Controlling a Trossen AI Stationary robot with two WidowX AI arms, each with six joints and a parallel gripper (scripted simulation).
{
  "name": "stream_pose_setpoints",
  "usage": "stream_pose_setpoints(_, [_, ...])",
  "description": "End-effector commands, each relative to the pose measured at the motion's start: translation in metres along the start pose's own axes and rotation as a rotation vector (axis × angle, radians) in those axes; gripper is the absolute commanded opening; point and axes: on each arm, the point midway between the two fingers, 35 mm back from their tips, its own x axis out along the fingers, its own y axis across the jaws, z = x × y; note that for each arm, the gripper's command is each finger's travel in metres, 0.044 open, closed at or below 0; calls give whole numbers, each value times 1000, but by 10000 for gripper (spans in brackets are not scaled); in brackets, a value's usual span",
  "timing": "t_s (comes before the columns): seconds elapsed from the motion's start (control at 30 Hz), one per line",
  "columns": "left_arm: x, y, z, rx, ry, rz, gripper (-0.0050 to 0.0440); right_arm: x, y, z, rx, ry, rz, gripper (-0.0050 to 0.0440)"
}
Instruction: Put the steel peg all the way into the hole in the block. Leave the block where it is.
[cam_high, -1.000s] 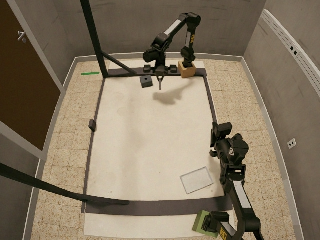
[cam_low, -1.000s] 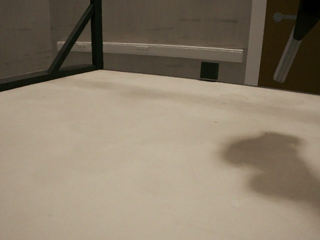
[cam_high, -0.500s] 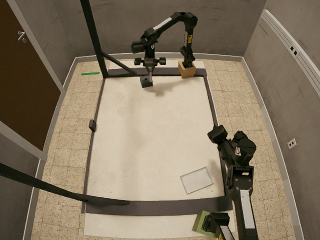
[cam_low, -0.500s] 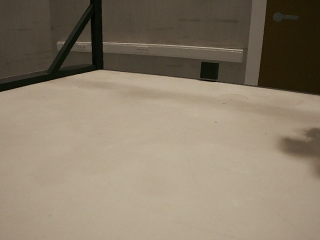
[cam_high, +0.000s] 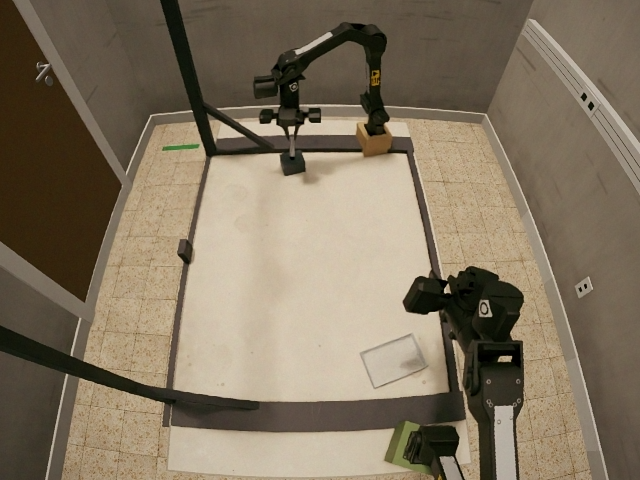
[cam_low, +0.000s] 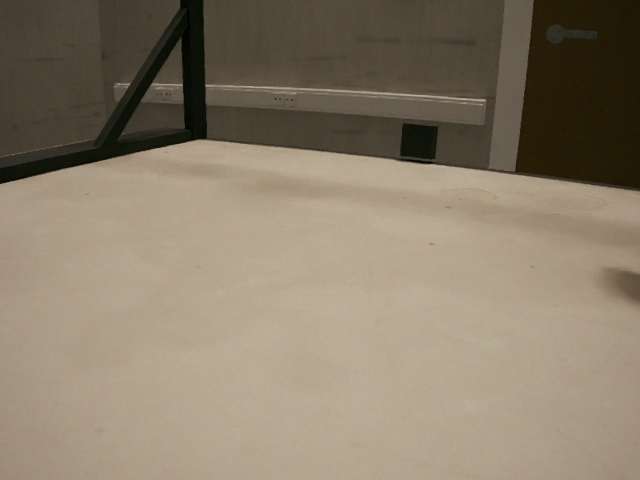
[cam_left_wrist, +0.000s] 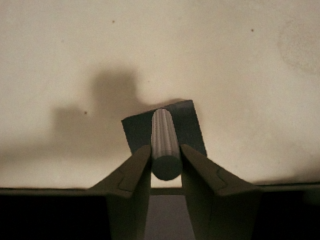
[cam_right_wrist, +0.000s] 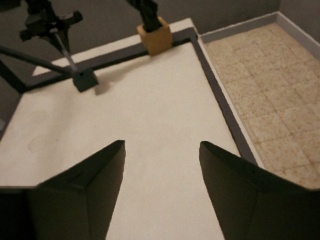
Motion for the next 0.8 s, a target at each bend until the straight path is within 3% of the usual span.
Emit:
stream_pose_setpoints(0.0, [-8, -5, 2, -15, -15, -29, -50, -21, 5, 9, -166, 19, -37, 200])
stream_pose_setpoints(0.2, [6, -2, -3, -11, -6, -5, -50, -27, 6, 10, -281, 29, -55, 200])
stream_pose_setpoints(0.3, [-11, -8, 3, -23, -19, -55, -50, -30, 7, 11, -316, 29, -60, 200])
stream_pose_setpoints(0.47, [-17, -7, 4, -22, -18, -50, -50, -29, 7, 12, -324, 36, -62, 200])
stream_pose_setpoints(0.77, [-9, -7, 2, -11, 80, -28, -50, -20, 25, 40, -334, 40, -35, 200])
